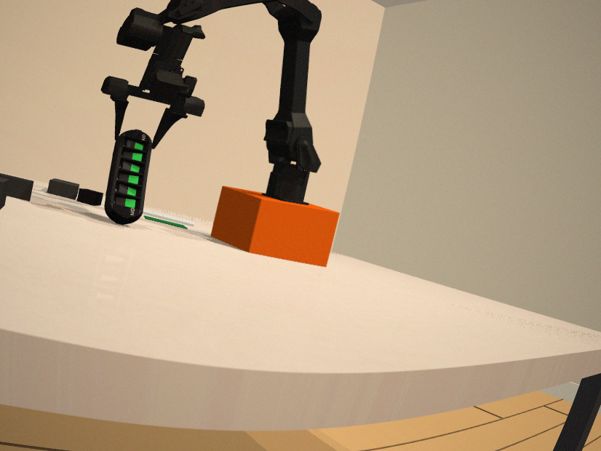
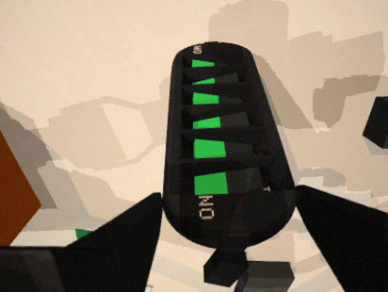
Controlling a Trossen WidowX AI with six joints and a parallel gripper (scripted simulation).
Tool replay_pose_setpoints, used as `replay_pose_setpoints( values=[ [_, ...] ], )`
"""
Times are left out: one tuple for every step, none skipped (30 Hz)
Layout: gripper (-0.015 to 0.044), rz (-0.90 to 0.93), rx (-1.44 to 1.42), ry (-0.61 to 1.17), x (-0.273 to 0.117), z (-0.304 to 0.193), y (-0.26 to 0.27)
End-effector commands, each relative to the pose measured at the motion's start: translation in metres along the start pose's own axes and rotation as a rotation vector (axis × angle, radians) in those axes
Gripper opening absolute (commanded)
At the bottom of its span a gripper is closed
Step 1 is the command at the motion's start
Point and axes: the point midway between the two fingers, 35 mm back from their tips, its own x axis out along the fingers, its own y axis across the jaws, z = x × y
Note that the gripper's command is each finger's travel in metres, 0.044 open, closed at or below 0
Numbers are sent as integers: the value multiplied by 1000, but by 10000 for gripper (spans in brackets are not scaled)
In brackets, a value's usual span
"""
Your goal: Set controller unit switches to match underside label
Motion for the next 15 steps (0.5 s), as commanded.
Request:
replay_pose_setpoints(
  values=[
    [336,-2,-3,-2,-3,7,-1],
    [336,-2,-2,0,-3,7,-1],
    [336,-2,-2,2,-3,8,-1],
    [336,-2,-2,4,-4,9,-1],
    [336,-2,-2,6,-4,10,-1],
    [336,-2,-2,7,-4,11,-1],
    [336,-2,-2,9,-4,12,-1],
    [336,-2,-2,11,-5,12,-1],
    [336,-2,-2,13,-5,13,-1],
    [336,-2,-2,15,-5,14,-1],
    [336,-2,-2,17,-6,15,-1],
    [336,-2,-2,19,-6,16,-1],
    [336,-2,-2,21,-6,17,-1],
    [336,-2,-2,23,-7,17,-1],
    [336,-2,-2,25,-7,18,-1]
  ],
)
